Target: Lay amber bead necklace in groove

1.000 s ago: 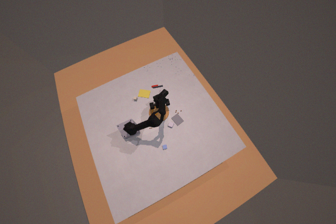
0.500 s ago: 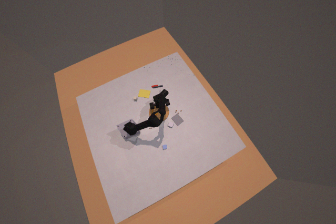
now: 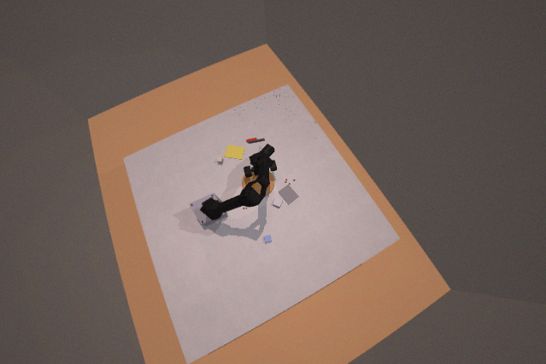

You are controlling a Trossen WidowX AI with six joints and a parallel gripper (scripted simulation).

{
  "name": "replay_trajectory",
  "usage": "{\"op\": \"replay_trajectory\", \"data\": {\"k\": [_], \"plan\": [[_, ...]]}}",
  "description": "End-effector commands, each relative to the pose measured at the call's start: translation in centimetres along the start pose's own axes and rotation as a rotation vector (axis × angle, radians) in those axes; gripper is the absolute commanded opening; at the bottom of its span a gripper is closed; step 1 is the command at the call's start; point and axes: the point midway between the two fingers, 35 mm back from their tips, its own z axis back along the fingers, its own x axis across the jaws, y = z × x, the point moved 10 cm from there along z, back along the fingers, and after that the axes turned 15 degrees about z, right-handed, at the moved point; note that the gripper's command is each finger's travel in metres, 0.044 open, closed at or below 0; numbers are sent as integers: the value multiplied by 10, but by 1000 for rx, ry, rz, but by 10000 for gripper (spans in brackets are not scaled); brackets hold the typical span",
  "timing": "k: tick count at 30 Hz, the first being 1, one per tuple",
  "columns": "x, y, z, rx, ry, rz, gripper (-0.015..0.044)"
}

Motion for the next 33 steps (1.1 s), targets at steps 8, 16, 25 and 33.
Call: {"op": "replay_trajectory", "data": {"k": [8,16,25,33], "plan": [[-19,8,0,3,2,-3,0],[-19,8,-8,3,2,-3,0],[-18,7,-3,-3,7,-2,157],[-19,7,-1,0,5,-2,367]]}}
